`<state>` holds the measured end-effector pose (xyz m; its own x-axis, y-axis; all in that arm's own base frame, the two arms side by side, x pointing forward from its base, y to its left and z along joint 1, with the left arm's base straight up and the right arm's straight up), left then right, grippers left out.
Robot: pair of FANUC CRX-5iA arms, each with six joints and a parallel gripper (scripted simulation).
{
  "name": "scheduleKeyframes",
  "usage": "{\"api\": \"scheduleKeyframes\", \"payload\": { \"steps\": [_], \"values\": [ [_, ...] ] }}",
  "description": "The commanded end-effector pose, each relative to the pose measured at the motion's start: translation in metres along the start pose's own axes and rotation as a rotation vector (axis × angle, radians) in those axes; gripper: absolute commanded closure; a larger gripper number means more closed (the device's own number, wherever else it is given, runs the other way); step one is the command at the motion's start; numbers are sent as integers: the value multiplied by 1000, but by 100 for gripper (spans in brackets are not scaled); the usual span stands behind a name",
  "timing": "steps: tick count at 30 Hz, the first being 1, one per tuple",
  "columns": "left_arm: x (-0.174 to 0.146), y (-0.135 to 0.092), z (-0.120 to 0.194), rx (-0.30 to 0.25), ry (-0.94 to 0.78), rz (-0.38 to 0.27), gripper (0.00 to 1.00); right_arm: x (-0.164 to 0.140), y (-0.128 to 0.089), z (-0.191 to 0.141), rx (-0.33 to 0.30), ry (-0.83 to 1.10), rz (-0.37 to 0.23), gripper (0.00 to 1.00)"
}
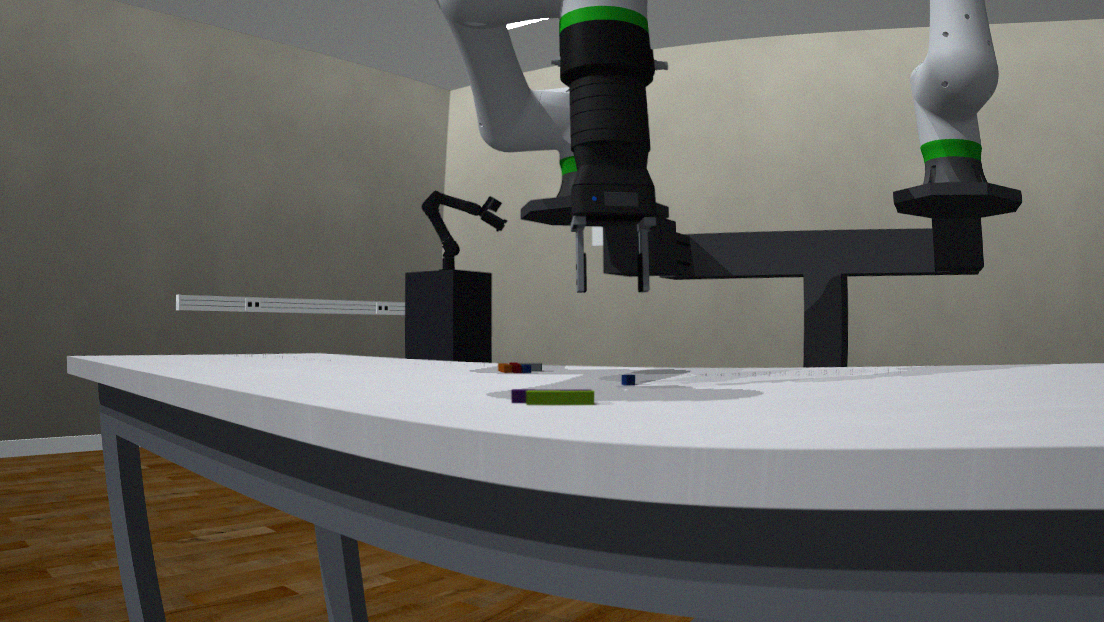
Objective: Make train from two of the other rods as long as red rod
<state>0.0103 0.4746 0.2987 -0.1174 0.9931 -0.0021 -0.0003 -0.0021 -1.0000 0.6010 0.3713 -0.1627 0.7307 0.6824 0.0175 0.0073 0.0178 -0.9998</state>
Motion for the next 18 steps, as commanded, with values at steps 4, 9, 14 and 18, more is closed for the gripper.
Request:
{"api": "scheduleKeyframes", "payload": {
  "steps": [4, 9, 14, 18],
  "values": [
    [0, -1, 0, -1, 0, -2, 0, 25, 2, -16, -10, 253, 14, 0],
    [0, -1, 0, -1, 0, -2, 0, 37, 4, -25, -11, 395, 13, 0],
    [0, -1, 0, -1, 0, -2, 0, 48, 5, -33, -12, 527, 13, 0],
    [0, -1, 0, -1, 0, -2, 0, 57, 7, -41, -13, 642, 12, 0]
  ]
}}
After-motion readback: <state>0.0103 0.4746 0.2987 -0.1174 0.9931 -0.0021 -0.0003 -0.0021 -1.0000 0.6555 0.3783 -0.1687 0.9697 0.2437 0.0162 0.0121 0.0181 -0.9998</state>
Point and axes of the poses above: on each arm, the point where the finger pads meet when closed, its own y axis out along the fingers, its own z axis across the jaws, x = y × z, the point moved 1 cm from there along -y, back along the fingers, and after that the axes turned 8 degrees about -y, right-handed, at the moved point
